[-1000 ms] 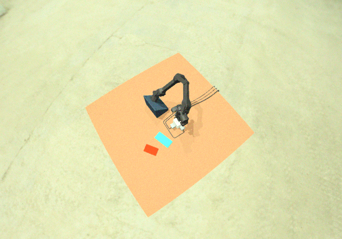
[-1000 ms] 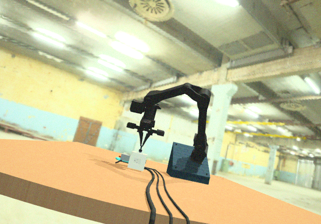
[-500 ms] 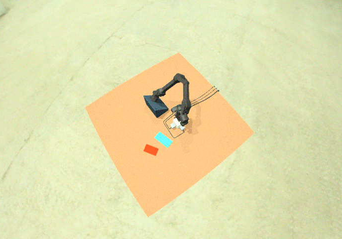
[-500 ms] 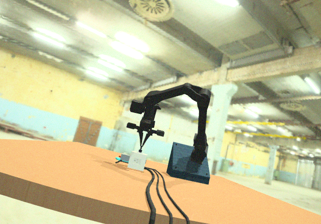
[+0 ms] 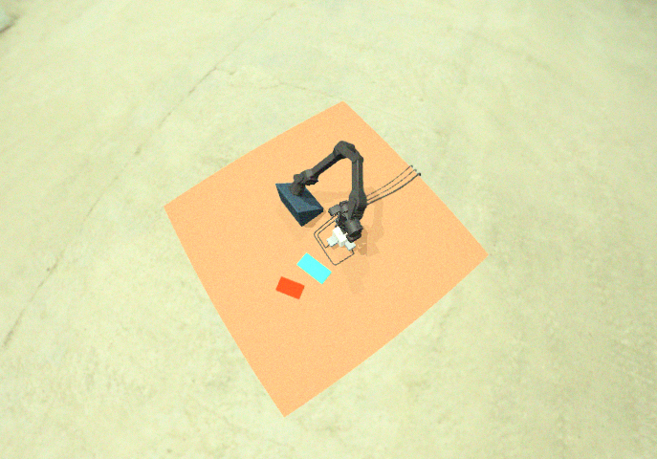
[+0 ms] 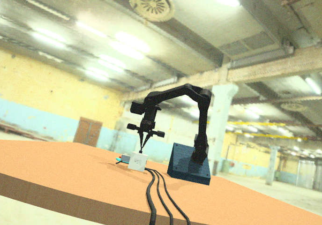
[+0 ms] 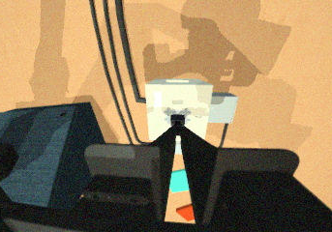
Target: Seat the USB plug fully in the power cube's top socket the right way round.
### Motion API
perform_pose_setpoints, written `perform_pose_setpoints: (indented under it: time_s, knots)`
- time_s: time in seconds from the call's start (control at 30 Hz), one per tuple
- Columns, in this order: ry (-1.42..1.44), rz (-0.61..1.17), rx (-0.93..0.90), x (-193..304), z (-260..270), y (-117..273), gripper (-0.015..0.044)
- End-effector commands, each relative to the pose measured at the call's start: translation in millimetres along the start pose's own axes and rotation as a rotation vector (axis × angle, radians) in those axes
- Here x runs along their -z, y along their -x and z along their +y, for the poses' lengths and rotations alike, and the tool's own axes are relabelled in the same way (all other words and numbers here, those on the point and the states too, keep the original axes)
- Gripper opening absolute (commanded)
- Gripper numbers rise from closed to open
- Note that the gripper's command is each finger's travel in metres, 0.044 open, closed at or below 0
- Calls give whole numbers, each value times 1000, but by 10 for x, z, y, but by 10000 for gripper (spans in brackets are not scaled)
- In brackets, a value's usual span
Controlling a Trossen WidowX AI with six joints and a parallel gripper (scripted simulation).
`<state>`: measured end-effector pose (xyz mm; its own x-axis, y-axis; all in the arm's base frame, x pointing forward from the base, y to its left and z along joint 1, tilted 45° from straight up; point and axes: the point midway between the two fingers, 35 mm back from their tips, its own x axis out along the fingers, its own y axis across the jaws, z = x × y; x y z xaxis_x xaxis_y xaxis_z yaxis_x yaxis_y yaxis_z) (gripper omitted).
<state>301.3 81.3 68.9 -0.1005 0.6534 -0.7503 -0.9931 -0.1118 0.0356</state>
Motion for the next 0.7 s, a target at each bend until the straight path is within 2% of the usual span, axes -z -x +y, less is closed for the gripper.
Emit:
perform_pose_setpoints:
  time_s: [0.0,0.67]
  knots:
    - [-3,-2,-2,-9,-1,-18,0]
    - [-3,-2,-2,-11,0,-41,0]
